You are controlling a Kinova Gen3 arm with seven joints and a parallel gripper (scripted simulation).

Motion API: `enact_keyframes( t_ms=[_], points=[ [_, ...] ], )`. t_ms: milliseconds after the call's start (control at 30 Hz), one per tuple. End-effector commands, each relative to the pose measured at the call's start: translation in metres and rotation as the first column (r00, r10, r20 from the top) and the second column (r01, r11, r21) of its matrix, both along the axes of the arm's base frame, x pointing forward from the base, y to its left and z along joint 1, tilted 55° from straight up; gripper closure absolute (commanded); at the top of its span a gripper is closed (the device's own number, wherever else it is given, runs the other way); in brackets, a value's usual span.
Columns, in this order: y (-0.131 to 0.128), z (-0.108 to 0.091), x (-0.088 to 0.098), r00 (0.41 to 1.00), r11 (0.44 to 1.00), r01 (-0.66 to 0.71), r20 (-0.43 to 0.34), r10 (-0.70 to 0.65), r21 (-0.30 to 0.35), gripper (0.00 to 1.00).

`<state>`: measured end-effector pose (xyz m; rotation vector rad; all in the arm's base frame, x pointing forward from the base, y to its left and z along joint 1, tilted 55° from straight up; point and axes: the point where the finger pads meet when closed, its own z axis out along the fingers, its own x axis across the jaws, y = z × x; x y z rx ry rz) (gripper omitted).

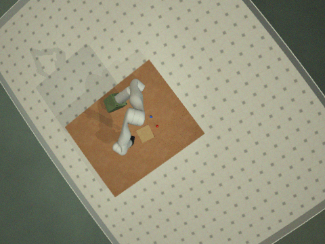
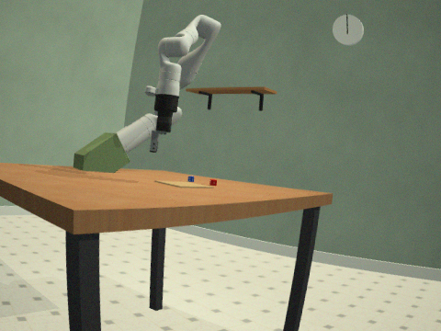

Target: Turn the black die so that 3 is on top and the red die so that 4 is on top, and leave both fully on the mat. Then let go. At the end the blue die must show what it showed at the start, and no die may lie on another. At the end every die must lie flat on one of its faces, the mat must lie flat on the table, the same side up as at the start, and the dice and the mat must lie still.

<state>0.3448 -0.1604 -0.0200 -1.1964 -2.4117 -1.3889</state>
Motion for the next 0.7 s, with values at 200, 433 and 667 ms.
enact_keyframes(
  t_ms=[200, 433, 667],
  points=[
    [-0.002, 0.001, 0.0, 1.0, 1.0, 0.003, 0.001, -0.003, -0.003, 0.6],
    [-0.005, -0.002, 0.006, 0.996, 0.998, 0.055, -0.067, -0.054, 0.02, 0.6],
    [-0.01, -0.008, 0.019, 0.968, 0.986, 0.16, -0.204, -0.146, 0.055, 0.6]
  ],
)
